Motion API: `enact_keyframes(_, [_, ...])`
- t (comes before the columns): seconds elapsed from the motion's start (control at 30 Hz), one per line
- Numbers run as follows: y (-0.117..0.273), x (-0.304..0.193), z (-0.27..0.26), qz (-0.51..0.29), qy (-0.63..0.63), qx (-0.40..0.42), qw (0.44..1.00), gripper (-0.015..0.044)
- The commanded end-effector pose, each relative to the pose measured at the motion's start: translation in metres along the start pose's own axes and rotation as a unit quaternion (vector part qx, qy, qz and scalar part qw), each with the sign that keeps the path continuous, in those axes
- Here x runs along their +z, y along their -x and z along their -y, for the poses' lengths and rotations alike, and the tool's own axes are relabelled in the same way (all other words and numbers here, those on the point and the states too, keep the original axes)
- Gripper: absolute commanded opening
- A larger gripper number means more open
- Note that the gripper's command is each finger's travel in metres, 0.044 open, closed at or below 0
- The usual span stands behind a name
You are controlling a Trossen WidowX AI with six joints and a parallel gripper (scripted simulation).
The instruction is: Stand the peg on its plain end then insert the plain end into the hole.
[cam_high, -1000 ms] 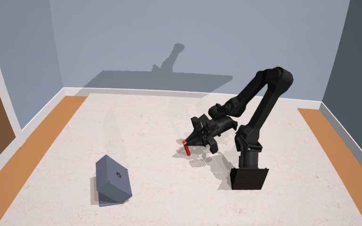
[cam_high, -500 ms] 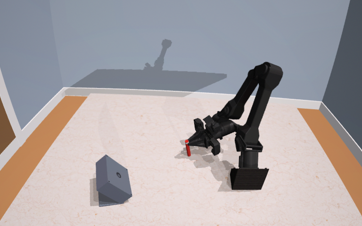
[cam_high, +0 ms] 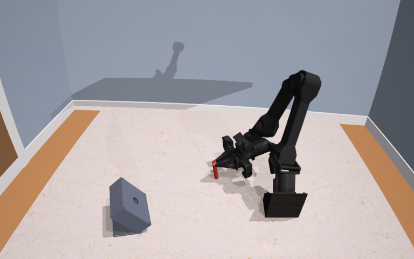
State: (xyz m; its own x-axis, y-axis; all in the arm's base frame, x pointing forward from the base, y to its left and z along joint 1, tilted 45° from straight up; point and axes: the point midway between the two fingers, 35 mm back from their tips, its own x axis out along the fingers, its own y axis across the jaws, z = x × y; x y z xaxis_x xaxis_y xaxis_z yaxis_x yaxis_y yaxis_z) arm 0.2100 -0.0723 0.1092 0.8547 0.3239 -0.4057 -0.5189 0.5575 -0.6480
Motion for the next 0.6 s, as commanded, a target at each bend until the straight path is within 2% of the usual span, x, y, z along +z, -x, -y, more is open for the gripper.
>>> enact_keyframes(0.0, [-0.0004,-0.0018,-0.0001,0.000,0.000,0.000,1.000,0.0051])
enact_keyframes(0.57, [0.0024,-0.0040,-0.0007,0.001,-0.002,-0.001,1.000,0.0051])
